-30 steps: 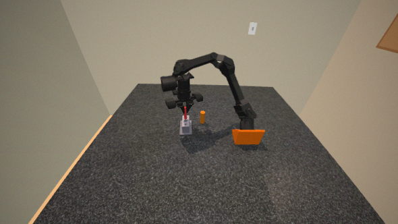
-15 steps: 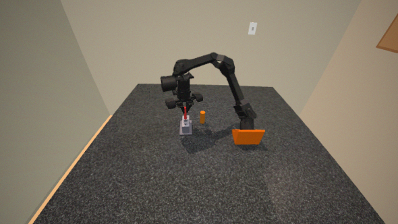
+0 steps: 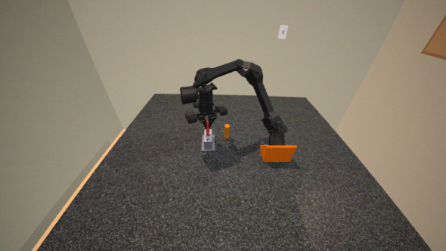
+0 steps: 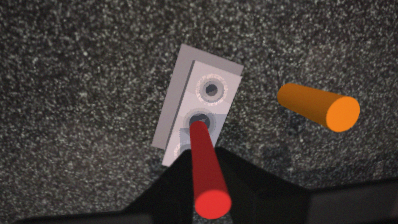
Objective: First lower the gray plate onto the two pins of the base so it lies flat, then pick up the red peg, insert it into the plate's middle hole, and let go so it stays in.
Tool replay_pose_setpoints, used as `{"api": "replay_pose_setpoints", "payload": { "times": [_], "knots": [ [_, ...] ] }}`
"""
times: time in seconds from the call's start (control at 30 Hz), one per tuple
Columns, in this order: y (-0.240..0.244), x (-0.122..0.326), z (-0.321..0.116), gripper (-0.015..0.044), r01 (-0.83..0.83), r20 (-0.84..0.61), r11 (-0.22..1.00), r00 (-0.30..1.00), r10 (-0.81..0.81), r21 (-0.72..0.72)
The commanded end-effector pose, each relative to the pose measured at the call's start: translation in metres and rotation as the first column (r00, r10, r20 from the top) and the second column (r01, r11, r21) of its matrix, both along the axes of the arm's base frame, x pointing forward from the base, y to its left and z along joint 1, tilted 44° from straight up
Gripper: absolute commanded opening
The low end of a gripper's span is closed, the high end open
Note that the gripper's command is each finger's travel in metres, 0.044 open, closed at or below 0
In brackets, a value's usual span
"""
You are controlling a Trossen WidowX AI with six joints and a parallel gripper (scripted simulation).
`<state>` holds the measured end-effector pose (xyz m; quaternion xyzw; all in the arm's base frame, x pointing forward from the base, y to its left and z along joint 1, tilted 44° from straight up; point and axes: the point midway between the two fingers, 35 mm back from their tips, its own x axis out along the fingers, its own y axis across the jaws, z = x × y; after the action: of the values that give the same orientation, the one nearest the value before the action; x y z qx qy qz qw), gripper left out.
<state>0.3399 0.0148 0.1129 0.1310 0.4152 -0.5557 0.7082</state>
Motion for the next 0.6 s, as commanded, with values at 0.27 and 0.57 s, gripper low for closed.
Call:
{"api": "replay_pose_setpoints", "payload": {
  "times": [0.27, 0.57],
  "knots": [
    [-0.0076, 0.0000, -0.0062, 0.0000, 0.000, -0.003, 1.000, 1.000, 0.000, -0.005],
    [-0.0068, 0.0000, -0.0060, 0.0000, 0.001, -0.003, 1.000, 1.000, -0.001, -0.003]
  ]
}}
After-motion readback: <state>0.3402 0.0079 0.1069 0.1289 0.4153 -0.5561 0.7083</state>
